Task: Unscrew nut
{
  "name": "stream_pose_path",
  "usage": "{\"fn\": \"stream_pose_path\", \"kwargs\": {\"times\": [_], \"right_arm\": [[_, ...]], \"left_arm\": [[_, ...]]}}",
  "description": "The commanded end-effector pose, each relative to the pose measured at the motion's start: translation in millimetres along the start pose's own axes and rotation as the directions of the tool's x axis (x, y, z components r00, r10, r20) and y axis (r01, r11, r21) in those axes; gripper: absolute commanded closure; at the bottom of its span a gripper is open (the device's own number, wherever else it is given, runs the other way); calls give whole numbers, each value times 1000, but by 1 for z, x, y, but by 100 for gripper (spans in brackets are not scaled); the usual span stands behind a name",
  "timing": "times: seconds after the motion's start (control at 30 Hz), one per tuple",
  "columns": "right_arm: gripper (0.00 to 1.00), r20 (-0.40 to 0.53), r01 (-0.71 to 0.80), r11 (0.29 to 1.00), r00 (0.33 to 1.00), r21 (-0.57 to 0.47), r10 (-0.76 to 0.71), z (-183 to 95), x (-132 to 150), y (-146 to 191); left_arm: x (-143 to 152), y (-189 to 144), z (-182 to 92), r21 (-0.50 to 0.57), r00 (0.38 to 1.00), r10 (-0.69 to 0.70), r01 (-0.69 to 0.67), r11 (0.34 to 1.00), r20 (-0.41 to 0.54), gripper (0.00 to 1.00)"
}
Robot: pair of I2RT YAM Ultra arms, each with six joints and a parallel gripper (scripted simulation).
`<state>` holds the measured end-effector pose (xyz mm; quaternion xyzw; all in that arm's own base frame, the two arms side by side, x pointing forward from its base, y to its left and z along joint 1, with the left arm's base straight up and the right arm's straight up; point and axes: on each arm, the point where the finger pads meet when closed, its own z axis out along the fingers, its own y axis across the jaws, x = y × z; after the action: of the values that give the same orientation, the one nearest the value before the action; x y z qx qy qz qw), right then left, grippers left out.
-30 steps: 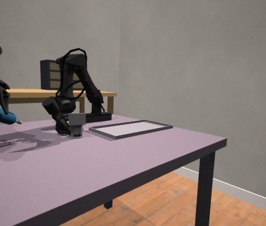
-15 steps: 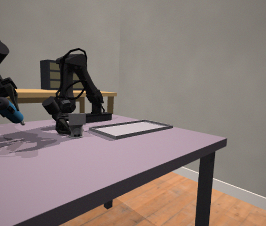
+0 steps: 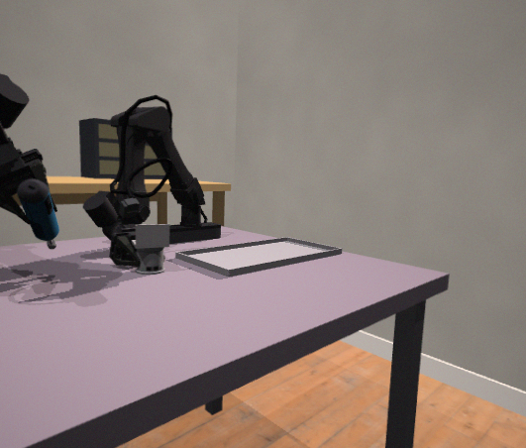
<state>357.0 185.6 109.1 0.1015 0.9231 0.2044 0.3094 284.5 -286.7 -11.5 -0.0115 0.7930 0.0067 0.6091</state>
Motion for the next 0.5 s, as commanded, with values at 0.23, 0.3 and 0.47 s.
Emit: {"fn": "stream_pose_path", "kwargs": {"times": [0.23, 0.3, 0.47], "right_arm": [[58, 193, 135, 977, 976, -163, -102, -22, -42, 55], [58, 193, 135, 977, 976, -163, -102, -22, -42, 55], [58, 207, 216, 955, 963, -205, -173, -25, -26, 74]], "left_arm": [[-2, -1, 0, -2, 1000, 1, -1, 1000, 4, 41], [-2, -1, 0, -2, 1000, 1, -1, 1000, 4, 41], [-2, -1, 0, -2, 1000, 1, -1, 1000, 4, 41]]}}
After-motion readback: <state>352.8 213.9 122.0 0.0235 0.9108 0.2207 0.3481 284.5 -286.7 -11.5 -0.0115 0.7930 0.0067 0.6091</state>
